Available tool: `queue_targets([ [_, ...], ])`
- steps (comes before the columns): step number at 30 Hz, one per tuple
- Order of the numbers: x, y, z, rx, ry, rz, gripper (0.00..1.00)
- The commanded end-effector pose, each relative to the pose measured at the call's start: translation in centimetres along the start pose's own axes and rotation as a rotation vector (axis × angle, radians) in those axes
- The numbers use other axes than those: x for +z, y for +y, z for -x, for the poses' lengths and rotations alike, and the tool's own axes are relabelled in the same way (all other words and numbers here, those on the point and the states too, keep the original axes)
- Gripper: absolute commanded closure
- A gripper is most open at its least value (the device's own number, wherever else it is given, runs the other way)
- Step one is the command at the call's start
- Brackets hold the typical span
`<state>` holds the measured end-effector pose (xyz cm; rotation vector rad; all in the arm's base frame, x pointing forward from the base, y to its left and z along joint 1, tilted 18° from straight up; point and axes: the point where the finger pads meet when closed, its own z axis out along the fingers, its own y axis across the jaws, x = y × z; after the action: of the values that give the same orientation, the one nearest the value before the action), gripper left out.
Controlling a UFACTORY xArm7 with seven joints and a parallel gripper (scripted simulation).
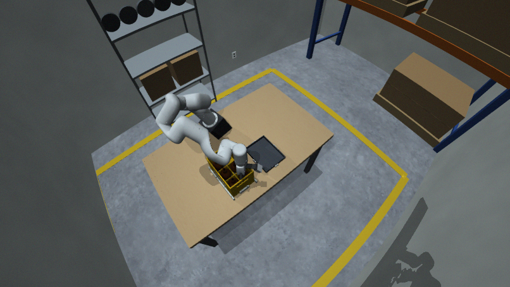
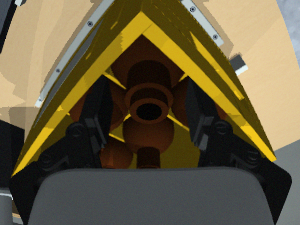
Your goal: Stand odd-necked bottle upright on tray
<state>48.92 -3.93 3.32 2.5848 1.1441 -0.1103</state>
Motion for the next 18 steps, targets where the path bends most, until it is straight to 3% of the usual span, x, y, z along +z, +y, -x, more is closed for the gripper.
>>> queue_targets([
  [1,-0.17,0.08,-0.14,-0.001,0.003,0.003,0.35],
  [2,-0.17,0.08,-0.14,-0.001,0.003,0.003,0.35],
  [3,-0.17,0.08,-0.14,-0.001,0.003,0.003,1.00],
  [18,-0.17,0.08,-0.14,-0.001,0.003,0.003,1.00],
])
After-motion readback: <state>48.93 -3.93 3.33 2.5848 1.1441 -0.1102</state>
